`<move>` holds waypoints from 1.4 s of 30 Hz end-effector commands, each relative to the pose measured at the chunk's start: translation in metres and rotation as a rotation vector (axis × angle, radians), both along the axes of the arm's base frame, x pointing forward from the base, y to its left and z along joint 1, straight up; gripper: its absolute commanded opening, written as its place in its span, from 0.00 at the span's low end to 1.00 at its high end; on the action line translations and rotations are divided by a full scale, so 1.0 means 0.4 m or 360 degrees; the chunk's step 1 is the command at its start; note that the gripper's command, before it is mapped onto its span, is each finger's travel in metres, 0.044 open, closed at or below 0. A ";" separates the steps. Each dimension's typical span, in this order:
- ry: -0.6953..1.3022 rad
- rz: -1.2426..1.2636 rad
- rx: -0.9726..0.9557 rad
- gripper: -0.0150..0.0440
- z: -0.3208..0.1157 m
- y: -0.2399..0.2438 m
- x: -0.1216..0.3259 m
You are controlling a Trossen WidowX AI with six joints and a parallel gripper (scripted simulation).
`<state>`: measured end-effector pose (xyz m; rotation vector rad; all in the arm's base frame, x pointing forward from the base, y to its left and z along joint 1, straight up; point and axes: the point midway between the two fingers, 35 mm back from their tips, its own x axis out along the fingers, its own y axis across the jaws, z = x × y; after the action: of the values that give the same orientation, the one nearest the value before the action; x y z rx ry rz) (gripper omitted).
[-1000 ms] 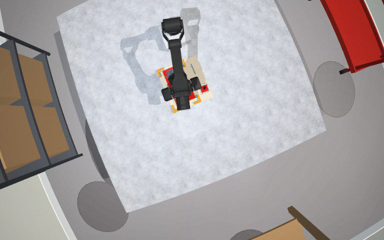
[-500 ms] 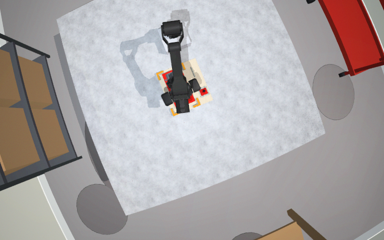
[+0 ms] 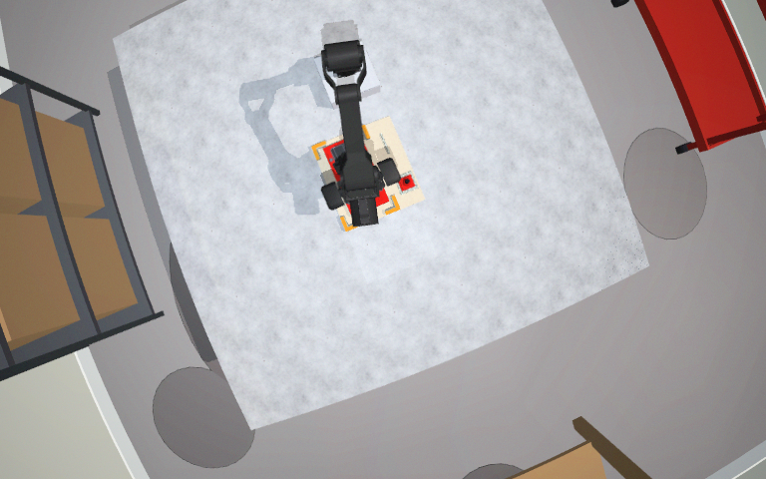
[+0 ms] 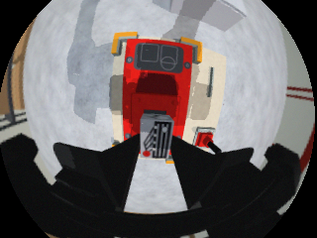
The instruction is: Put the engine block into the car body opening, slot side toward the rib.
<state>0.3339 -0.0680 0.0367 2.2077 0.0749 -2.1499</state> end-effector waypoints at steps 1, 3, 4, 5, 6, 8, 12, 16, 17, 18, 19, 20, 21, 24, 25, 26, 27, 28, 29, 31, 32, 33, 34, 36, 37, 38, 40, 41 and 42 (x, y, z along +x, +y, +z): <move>-0.0004 -0.0082 0.0008 0.52 0.001 0.001 0.002; -0.0004 -0.0116 0.0009 0.52 0.000 0.001 0.002; -0.0004 -0.0141 0.0010 0.52 -0.001 0.001 0.001; -0.0004 -0.0173 0.0011 0.52 -0.001 0.001 0.001; -0.0005 -0.0188 0.0011 0.52 -0.003 0.001 0.001; -0.0004 -0.0169 0.0010 0.52 -0.003 0.001 0.001; -0.0004 -0.0068 0.0008 0.52 -0.004 0.001 0.001; -0.0003 0.0074 0.0004 0.52 -0.006 0.001 0.001; -0.0003 0.0100 0.0003 0.52 -0.007 0.001 0.001; -0.0003 0.0109 0.0003 0.52 -0.008 0.001 0.001; -0.0003 0.0102 0.0003 0.52 -0.008 0.001 0.001; -0.0003 0.0094 0.0003 0.52 -0.009 0.001 0.001; -0.0003 0.0080 0.0003 0.52 -0.009 0.001 0.001; -0.0004 0.0018 0.0005 0.52 -0.011 0.001 0.002; -0.0004 -0.0003 0.0006 0.52 -0.011 0.001 0.002; -0.0004 -0.0020 0.0006 0.52 -0.012 0.001 0.002; -0.0004 -0.0038 0.0007 0.52 -0.012 0.001 0.002; -0.0004 -0.0047 0.0007 0.52 -0.013 0.001 0.002; -0.0004 -0.0049 0.0007 0.52 -0.014 0.001 0.002; -0.0004 -0.0045 0.0007 0.52 -0.015 0.001 0.002; -0.0004 -0.0040 0.0007 0.52 -0.015 0.001 0.002; -0.0004 -0.0035 0.0007 0.52 -0.016 0.001 0.002; -0.0004 -0.0029 0.0006 0.52 -0.017 0.000 0.002; -0.0004 -0.0017 0.0006 0.52 -0.018 0.000 0.002; -0.0004 -0.0010 0.0006 0.52 -0.018 0.000 0.002; -0.0004 -0.0004 0.0006 0.52 -0.019 0.000 0.002; -0.0004 0.0006 0.0005 0.52 -0.020 0.000 0.002; -0.0004 0.0010 0.0005 0.52 -0.021 0.000 0.002; -0.0004 0.0012 0.0005 0.52 -0.021 0.000 0.002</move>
<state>0.3343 -0.0685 0.0290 2.2100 0.0694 -2.1521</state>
